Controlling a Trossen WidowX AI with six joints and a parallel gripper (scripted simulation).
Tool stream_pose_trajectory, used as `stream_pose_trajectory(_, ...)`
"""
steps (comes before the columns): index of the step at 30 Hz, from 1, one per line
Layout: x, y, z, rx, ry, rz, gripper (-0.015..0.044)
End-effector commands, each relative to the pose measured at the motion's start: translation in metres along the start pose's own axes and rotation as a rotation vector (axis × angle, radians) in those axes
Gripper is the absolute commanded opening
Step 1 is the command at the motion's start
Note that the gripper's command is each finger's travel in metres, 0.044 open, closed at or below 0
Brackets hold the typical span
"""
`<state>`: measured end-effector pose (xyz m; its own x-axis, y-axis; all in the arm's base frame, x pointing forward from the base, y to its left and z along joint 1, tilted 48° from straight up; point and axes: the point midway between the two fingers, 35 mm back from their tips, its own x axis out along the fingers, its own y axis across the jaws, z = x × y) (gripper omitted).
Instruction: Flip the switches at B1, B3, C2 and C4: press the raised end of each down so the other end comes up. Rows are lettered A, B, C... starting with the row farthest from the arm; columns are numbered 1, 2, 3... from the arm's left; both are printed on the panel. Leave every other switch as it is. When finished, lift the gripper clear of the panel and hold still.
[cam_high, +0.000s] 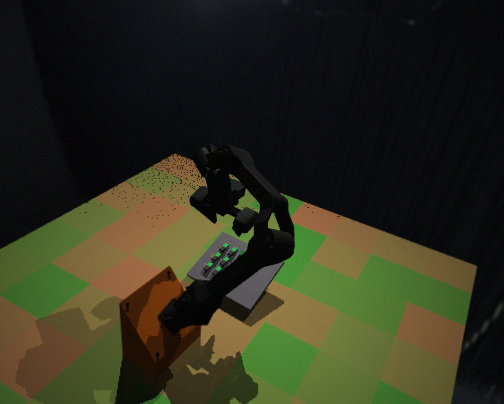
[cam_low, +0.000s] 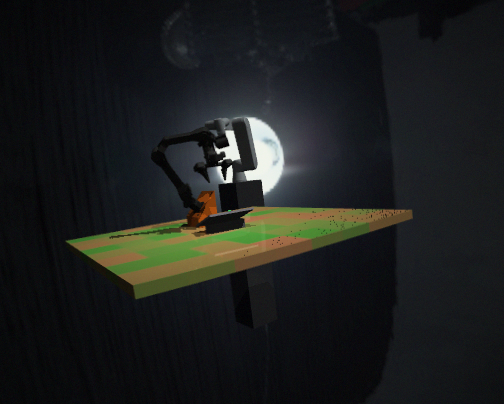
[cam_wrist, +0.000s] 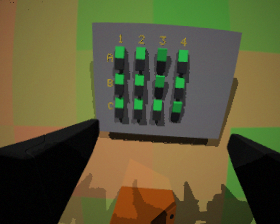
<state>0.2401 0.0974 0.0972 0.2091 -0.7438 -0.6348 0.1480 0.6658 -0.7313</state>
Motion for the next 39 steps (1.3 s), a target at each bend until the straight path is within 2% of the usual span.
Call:
stream_pose_trajectory(1, 0.003, 0.002, 0.000, -0.001, 0.000, 0.000, 0.0374)
stream_pose_trajectory(7, 0.086, 0.053, -0.014, -0.035, 0.002, 0.005, 0.0216)
stream_pose_trajectory(13, 0.098, 0.057, -0.018, -0.039, 0.000, 0.005, 0.0059)
stream_pose_trajectory(15, 0.114, 0.058, -0.018, -0.039, -0.012, 0.006, 0.0006)
stream_pose_trajectory(18, 0.132, 0.057, -0.019, -0.038, -0.025, 0.003, 0.0000)
stream_pose_trajectory(39, 0.156, 0.057, -0.019, -0.038, -0.026, 0.002, 0.0000)
